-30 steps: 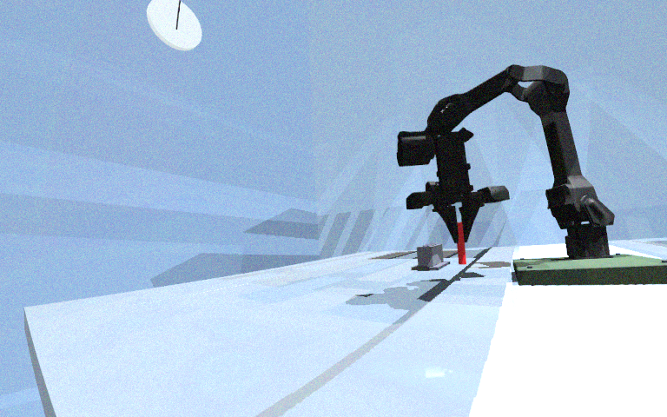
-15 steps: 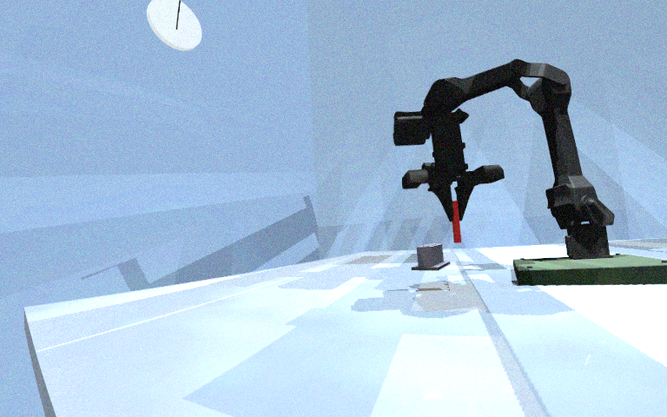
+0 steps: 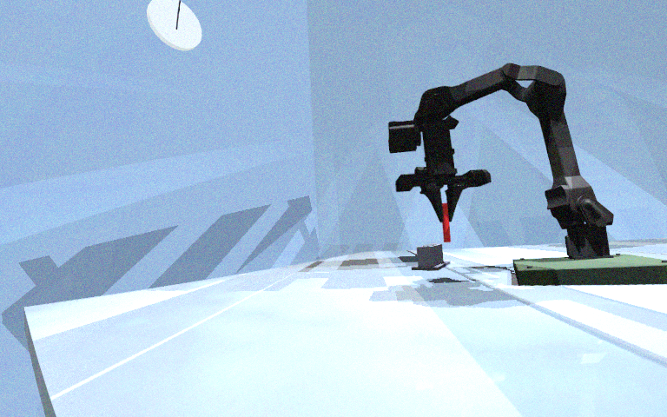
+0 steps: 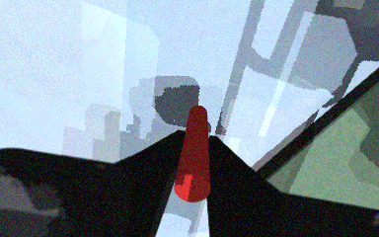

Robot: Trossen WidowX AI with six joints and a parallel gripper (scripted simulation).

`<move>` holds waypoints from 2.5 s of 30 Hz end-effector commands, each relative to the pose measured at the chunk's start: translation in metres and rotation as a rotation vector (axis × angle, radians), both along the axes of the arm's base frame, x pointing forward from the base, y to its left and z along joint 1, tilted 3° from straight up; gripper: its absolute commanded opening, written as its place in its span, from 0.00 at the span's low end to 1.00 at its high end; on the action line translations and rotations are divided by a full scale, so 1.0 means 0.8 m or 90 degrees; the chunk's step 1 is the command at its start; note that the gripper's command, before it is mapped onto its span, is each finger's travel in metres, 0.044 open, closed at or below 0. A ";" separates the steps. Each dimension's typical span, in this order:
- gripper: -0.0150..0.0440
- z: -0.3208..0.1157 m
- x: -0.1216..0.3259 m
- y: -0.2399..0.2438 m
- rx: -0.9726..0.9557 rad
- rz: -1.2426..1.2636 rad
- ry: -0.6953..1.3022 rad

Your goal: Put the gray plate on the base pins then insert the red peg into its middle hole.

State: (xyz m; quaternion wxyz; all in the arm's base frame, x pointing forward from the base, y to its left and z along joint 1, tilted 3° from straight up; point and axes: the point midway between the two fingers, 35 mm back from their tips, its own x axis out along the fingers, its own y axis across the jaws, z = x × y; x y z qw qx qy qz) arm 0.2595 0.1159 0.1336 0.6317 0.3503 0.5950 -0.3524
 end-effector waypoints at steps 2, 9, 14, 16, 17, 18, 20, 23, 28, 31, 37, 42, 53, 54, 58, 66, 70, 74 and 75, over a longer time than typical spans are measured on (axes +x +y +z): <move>0.25 0.001 0.012 -0.012 -0.001 0.002 0.003; 0.25 0.003 0.028 -0.032 -0.001 0.001 0.002; 0.25 0.004 0.039 -0.047 -0.002 0.001 0.002; 0.25 0.005 0.043 -0.053 -0.002 0.001 0.002; 0.25 0.005 0.045 -0.056 -0.002 0.001 0.002; 0.25 0.005 0.047 -0.059 -0.003 0.001 0.002; 0.25 0.006 0.051 -0.066 -0.003 0.000 0.001; 0.25 0.007 0.056 -0.075 -0.003 0.000 0.001; 0.25 0.008 0.065 -0.092 -0.004 0.000 0.001; 0.25 0.009 0.070 -0.102 -0.005 -0.001 0.000; 0.25 0.010 0.079 -0.124 -0.006 -0.001 0.000; 0.25 0.011 0.086 -0.142 -0.007 -0.002 -0.001; 0.25 0.013 0.098 -0.185 -0.010 -0.003 -0.001; 0.25 0.013 0.099 -0.189 -0.010 -0.003 -0.001; 0.25 0.014 0.100 -0.195 -0.011 -0.003 -0.001; 0.25 0.014 0.100 -0.195 -0.011 -0.003 -0.001; 0.25 0.014 0.100 -0.195 -0.011 -0.003 -0.001; 0.25 0.014 0.100 -0.195 -0.011 -0.003 -0.001; 0.25 0.014 0.100 -0.195 -0.011 -0.003 -0.001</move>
